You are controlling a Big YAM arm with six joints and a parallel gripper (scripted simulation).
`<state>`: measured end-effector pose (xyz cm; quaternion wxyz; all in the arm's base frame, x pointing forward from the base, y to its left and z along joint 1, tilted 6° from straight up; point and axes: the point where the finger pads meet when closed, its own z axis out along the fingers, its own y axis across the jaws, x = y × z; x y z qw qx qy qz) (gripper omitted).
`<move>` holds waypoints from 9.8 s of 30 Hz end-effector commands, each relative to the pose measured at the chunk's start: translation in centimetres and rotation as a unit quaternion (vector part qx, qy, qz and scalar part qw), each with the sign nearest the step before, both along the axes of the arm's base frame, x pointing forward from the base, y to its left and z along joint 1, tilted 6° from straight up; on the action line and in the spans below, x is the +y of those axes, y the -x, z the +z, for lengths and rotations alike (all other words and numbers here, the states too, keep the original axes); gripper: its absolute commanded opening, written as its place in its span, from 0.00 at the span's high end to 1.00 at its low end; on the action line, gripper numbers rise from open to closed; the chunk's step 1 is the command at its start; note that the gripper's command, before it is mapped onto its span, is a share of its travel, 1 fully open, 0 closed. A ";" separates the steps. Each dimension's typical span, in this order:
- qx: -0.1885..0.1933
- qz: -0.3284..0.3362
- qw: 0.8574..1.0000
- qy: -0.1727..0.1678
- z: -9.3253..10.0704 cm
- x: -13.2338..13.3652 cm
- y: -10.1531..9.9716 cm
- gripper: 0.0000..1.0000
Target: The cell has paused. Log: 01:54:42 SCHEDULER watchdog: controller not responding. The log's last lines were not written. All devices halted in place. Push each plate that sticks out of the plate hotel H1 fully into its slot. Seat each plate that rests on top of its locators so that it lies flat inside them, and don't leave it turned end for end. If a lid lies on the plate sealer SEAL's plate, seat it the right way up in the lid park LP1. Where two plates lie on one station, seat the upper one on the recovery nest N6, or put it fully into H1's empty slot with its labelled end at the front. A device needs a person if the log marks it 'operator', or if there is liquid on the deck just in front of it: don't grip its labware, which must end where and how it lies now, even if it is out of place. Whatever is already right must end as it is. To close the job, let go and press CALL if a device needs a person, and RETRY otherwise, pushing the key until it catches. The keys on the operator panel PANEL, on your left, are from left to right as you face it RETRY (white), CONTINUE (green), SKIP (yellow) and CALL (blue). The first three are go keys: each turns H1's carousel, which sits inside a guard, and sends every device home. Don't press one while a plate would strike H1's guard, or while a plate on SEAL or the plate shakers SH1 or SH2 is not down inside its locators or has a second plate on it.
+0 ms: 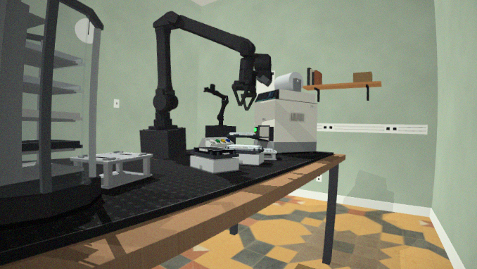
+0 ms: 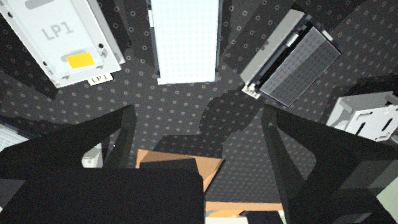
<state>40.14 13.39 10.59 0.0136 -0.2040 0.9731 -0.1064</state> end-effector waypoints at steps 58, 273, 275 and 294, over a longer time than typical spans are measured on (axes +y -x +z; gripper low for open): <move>0.015 0.108 0.993 -0.052 2.4 3.9 2.7 0.00; 0.135 0.981 0.131 0.051 0.2 14.7 32.9 0.00; 0.135 0.981 0.131 0.051 0.2 14.7 32.9 0.00; 0.151 0.979 0.130 0.050 -6.1 13.2 32.6 0.20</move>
